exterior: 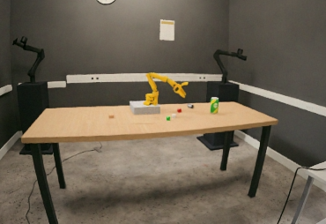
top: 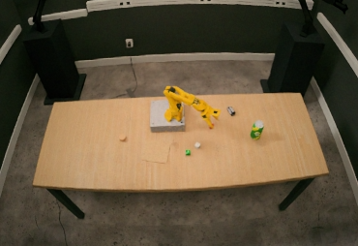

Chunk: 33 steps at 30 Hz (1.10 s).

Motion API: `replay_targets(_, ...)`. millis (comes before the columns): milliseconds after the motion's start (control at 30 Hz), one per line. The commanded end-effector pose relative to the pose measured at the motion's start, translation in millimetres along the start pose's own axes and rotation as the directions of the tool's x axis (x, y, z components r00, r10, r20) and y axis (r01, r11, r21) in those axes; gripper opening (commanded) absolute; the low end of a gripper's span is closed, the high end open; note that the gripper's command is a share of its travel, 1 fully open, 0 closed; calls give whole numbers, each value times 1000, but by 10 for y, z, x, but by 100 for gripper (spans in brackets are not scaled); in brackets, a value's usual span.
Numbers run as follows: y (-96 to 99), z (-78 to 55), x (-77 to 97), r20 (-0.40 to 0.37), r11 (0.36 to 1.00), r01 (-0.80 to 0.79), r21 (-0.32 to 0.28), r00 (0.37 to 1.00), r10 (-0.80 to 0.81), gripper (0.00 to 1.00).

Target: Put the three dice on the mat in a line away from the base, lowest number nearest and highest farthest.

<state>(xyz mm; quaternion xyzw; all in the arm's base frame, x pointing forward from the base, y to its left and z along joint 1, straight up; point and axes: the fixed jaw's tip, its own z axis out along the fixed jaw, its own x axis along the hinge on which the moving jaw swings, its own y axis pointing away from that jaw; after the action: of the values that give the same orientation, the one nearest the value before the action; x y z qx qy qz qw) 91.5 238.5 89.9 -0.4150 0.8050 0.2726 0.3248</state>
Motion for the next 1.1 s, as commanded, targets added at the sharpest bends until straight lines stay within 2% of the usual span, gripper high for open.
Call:
replay_targets(0, -379, 16, -157, -47, 980, -147, 134, 987, 154, 31)
replay_targets(133, -765, -55, -228, -50, 921, -291, 257, 948, 314, 31)
replay_targets(300, -1232, -212, -254, -22, 797, -456, 396, 863, 504, 31)
replay_targets(367, -1232, -212, -254, -22, 797, -456, 396, 863, 504, 31)
replay_targets(400, -1443, -285, -261, -9, 725, -517, 456, 812, 584, 31)
replay_targets(533, -1694, -429, -225, 32, 615, -593, 519, 733, 680, 31)
replay_targets(633, -1803, -504, -201, 54, 560, -625, 544, 692, 720, 31)
replay_targets(733, -1856, -542, -186, 66, 531, -639, 556, 671, 738, 31)
replay_targets(1067, -1873, -539, -165, 62, 522, -641, 562, 662, 747, 31)
